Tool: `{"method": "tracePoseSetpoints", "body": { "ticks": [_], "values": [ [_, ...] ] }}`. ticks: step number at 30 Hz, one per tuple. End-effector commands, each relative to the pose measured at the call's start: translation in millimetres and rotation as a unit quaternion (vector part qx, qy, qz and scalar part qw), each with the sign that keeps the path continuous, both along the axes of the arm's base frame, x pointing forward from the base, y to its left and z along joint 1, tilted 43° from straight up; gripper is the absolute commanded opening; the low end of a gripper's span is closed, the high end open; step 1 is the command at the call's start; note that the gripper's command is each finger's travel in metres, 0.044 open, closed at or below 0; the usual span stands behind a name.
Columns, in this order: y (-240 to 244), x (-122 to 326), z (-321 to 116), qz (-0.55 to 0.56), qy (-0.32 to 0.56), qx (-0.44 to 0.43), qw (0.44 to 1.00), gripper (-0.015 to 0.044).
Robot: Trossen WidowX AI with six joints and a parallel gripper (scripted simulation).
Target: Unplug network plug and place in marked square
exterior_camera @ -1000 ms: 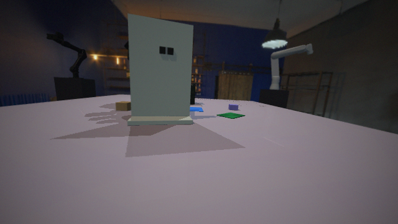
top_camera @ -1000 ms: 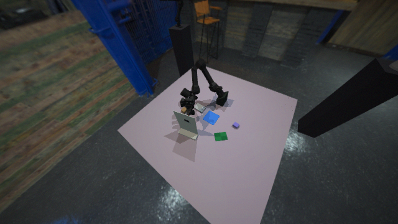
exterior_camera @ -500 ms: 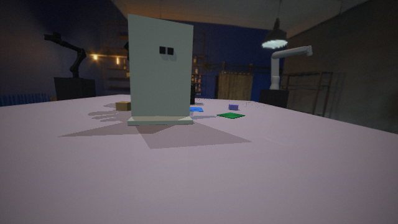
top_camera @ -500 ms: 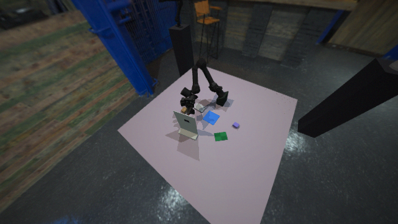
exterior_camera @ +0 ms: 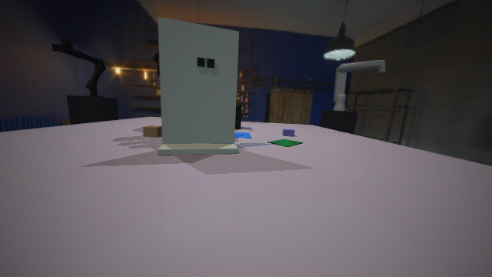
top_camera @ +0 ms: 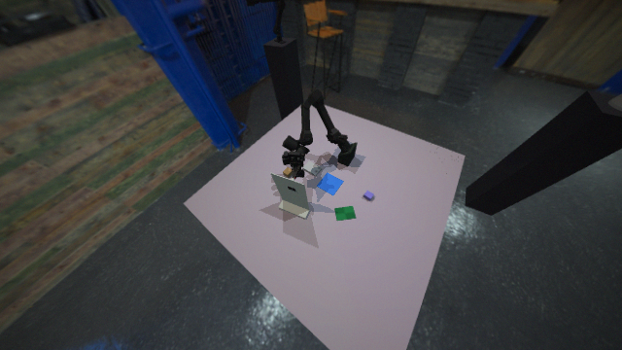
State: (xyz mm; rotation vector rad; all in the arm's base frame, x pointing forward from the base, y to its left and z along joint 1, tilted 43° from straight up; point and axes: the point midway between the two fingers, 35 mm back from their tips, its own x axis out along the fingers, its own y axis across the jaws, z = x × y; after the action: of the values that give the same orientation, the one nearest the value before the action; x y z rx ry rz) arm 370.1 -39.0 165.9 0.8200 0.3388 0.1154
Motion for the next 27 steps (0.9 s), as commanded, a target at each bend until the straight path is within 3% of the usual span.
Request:
{"method": "tracePoseSetpoints", "body": {
  "ticks": [1,27],
  "values": [
    [-1,-4,-2,0.000,0.003,-0.001,1.000,0.0000],
    [-5,-17,2,0.000,0.003,-0.001,1.000,0.0000]
  ]
}}
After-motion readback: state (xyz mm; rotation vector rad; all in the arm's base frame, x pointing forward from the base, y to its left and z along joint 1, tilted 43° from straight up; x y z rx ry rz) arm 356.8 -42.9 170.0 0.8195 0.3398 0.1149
